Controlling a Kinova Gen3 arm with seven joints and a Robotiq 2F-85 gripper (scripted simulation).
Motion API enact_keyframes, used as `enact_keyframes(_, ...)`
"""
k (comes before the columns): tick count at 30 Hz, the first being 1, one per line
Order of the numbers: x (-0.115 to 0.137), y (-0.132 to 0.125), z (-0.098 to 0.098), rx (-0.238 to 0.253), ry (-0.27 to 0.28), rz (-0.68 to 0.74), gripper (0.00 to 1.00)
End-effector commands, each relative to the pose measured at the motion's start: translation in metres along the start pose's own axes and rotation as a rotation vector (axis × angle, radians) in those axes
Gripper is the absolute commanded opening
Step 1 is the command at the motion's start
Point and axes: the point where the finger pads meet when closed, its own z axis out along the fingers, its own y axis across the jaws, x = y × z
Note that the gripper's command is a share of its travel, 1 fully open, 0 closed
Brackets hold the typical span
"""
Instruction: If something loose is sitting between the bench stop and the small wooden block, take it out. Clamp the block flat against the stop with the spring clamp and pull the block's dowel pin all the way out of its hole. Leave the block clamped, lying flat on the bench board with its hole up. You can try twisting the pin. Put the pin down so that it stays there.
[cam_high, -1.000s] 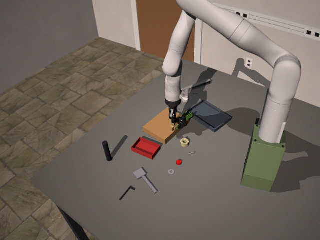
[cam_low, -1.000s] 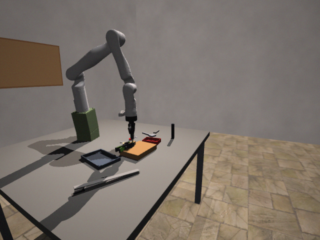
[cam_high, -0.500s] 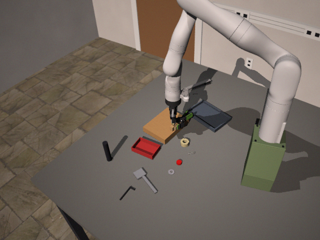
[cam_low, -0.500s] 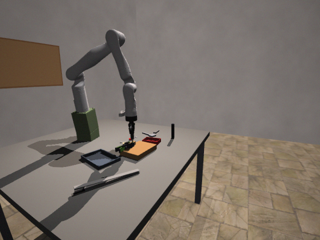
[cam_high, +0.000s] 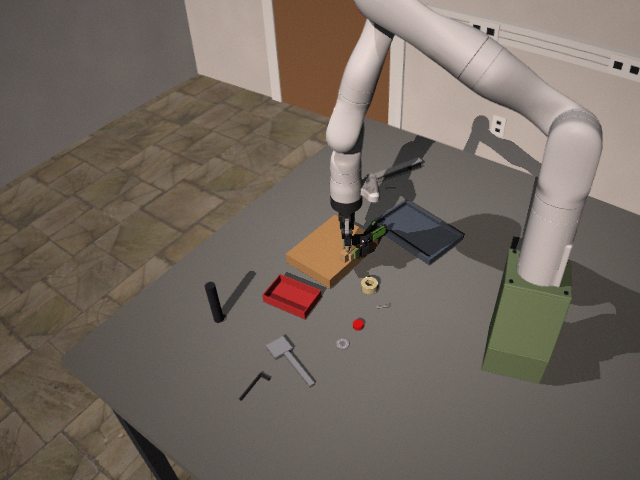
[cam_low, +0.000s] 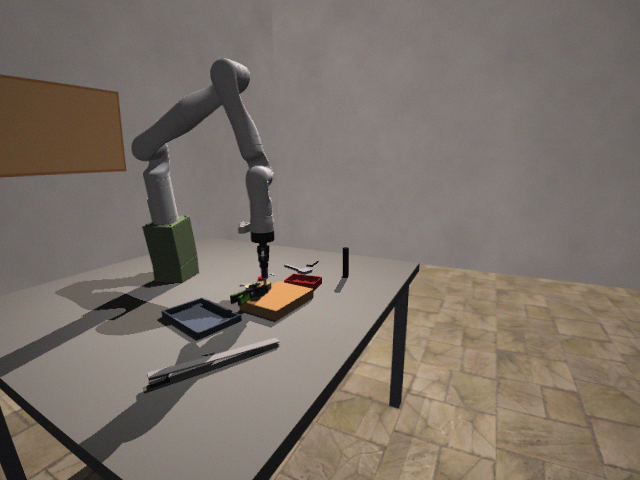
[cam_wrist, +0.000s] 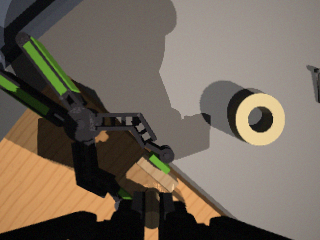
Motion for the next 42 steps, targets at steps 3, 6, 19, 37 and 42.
enact_keyframes(3,-0.0007,-0.0004,-0.0009,0.001,-0.002,0.004,0.10)
enact_keyframes(6,-0.0007,-0.0004,-0.0010,0.001,-0.002,0.019,0.10)
enact_keyframes(19,-0.0007,-0.0004,-0.0011,0.001,-0.002,0.078,0.10)
enact_keyframes(37,-0.0007,-0.0003,-0.0012,0.000,-0.002,0.144,0.10)
enact_keyframes(42,-0.0007,-0.0003,-0.0012,0.000,-0.002,0.165,0.10)
